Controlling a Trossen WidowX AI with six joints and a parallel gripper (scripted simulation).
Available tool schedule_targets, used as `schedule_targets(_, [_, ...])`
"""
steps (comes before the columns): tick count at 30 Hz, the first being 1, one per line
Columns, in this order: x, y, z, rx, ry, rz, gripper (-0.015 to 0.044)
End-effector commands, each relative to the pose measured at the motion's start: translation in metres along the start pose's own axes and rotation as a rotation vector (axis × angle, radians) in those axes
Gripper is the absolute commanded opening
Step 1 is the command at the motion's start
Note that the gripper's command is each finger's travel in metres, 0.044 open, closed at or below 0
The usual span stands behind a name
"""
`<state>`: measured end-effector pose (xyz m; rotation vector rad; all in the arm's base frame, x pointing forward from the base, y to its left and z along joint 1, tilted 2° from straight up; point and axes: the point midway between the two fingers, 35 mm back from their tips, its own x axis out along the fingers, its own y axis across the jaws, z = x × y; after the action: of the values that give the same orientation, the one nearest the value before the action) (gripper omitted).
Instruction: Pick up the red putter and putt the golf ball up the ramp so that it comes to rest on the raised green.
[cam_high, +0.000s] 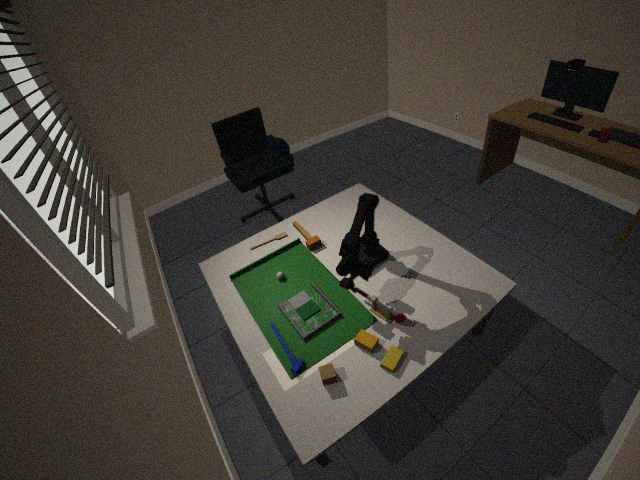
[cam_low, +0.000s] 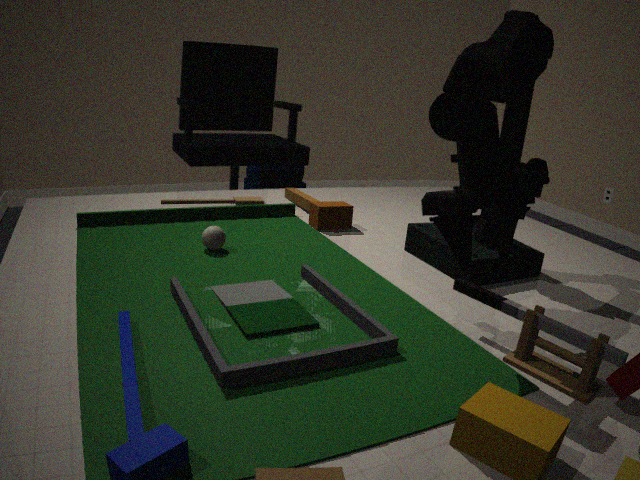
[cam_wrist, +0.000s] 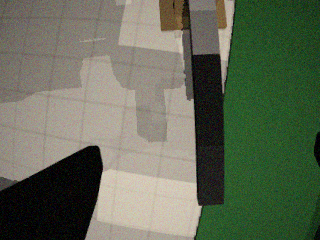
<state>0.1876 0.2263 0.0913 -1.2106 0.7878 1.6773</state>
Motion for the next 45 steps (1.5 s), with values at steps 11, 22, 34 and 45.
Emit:
schedule_targets(11, [0.029,-0.002,-0.007,0.006,0.024,0.002,0.0440])
schedule_targets(22, [0.051,-0.002,-0.014,0.006,0.024,0.002,0.0440])
schedule_targets(34, [0.068,-0.002,-0.019,0.006,0.024,0.002,0.0440])
schedule_targets(45, [0.069,-0.003,-0.019,0.000,0.020,0.000,0.0309])
